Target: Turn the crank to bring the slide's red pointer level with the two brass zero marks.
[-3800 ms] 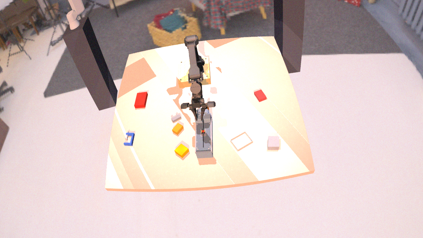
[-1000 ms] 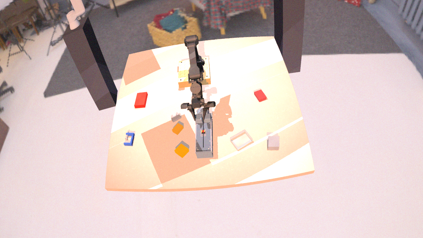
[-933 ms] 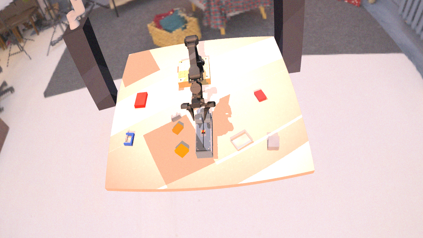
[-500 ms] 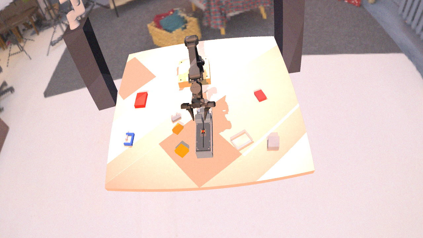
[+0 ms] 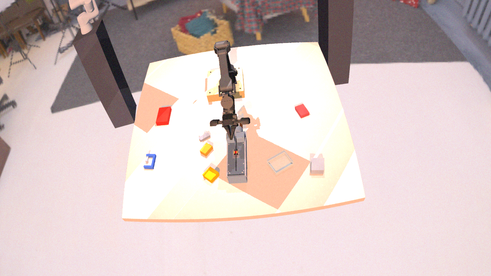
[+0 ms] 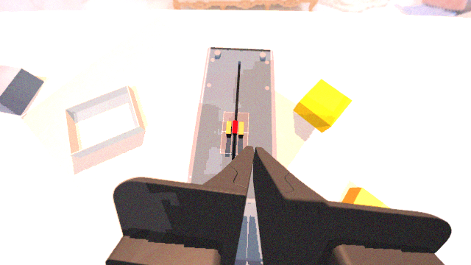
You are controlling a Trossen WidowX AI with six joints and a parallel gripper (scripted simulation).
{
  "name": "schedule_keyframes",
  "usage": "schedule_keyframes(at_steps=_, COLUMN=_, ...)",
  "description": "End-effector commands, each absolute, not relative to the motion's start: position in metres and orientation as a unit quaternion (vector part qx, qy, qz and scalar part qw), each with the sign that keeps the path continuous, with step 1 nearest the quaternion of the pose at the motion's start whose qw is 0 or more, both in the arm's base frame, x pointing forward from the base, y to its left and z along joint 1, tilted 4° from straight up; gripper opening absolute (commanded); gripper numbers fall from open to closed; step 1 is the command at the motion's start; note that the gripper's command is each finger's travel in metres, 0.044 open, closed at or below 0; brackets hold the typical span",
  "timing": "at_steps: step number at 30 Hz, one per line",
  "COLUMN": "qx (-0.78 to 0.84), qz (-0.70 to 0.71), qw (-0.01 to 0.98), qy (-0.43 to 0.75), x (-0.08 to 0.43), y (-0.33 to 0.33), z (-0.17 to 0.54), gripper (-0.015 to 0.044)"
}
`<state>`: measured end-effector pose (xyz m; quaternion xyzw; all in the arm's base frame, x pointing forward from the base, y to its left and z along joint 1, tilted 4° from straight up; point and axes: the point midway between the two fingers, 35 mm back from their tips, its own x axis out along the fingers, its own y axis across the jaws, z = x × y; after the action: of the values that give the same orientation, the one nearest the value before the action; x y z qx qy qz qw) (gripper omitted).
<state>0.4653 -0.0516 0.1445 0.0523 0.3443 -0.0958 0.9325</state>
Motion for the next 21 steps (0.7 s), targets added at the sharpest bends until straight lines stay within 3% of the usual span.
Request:
schedule_keyframes(at_steps=1, qx=0.052, qz=-0.096, qw=0.932, qy=0.344, x=0.4653, y=-0.0517, z=0.1446, gripper=0.0000)
schedule_keyframes(at_steps=12, qx=0.052, qz=-0.096, qw=0.933, qy=0.344, x=0.4653, y=-0.0516, z=0.1445, gripper=0.0000)
schedule_keyframes(at_steps=21, qx=0.052, qz=-0.096, qw=0.933, qy=0.344, x=0.4653, y=-0.0516, z=0.1445, gripper=0.0236)
